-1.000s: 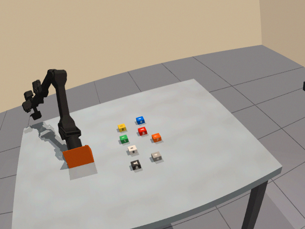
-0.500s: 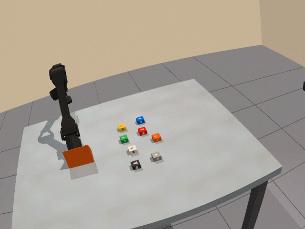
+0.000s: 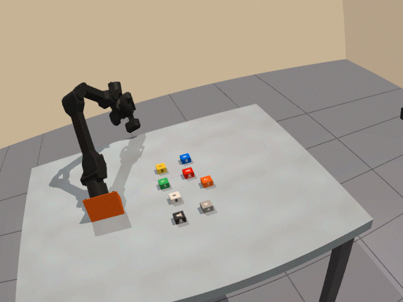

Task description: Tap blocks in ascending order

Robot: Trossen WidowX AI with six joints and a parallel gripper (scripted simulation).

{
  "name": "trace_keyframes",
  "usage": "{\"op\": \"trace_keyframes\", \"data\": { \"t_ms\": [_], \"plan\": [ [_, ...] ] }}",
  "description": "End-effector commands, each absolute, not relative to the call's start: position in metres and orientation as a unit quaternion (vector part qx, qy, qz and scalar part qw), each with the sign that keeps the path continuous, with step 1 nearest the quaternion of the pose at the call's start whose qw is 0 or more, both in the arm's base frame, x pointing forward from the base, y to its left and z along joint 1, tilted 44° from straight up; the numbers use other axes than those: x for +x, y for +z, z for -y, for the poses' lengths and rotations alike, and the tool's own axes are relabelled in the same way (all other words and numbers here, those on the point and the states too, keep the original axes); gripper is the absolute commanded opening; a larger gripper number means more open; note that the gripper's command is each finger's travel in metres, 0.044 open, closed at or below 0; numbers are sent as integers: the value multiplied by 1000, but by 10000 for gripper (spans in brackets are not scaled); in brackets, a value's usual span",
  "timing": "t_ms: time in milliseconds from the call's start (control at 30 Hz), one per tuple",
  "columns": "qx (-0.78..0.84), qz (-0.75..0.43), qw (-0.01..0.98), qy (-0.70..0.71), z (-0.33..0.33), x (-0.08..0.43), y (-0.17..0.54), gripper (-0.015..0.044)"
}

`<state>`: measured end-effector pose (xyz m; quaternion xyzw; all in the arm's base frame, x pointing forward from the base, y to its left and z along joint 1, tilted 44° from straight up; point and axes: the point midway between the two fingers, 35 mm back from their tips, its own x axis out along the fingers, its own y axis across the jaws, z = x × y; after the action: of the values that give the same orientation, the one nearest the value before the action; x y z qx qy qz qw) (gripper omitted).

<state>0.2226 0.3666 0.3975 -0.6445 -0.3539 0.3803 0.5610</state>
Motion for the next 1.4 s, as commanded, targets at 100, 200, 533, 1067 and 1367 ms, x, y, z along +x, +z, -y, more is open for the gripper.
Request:
{"op": "trace_keyframes", "data": {
  "t_ms": [100,200,533,1067,1367],
  "plan": [
    [-660,181,625,375,-296,319,349,400],
    [-659,108,635,389,-272,351,316,400],
    [-599,-135,671,416,-162,420,209,400],
    [-299,-495,719,386,52,397,61,400],
    [-34,-620,711,330,142,321,5,400]
  ]
}}
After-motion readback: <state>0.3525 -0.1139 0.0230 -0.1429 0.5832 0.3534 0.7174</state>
